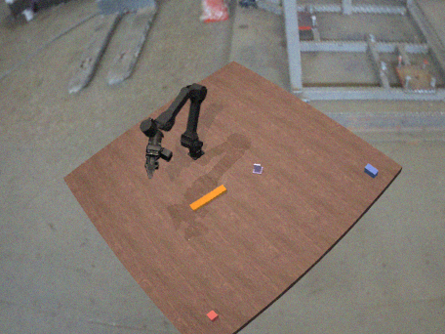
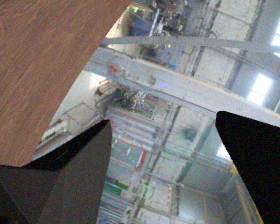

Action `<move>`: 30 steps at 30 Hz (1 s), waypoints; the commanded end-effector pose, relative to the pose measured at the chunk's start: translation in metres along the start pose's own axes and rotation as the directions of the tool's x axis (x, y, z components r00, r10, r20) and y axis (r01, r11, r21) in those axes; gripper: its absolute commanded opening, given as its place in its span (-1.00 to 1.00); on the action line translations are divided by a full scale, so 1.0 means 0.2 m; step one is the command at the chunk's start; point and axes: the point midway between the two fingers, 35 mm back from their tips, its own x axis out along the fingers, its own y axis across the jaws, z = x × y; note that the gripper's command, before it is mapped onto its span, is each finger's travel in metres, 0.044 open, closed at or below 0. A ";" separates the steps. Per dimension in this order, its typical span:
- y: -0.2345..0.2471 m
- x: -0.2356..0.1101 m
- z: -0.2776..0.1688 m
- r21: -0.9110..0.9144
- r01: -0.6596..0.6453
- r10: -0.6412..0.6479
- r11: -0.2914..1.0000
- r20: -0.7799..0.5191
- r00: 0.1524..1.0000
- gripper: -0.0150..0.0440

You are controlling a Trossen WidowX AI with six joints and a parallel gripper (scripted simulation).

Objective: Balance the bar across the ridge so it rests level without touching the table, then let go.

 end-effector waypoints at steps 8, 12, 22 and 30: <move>0.11 0.18 0.22 0.055 -0.232 0.219 0.971 0.180 0.959 0.58; 0.15 0.22 0.32 0.045 -0.320 0.300 0.946 0.243 0.922 0.58; 0.26 0.27 0.57 -0.045 -0.523 0.500 0.851 0.374 0.781 0.58; 0.34 0.26 0.76 -0.173 -0.650 0.650 0.740 0.432 0.625 0.58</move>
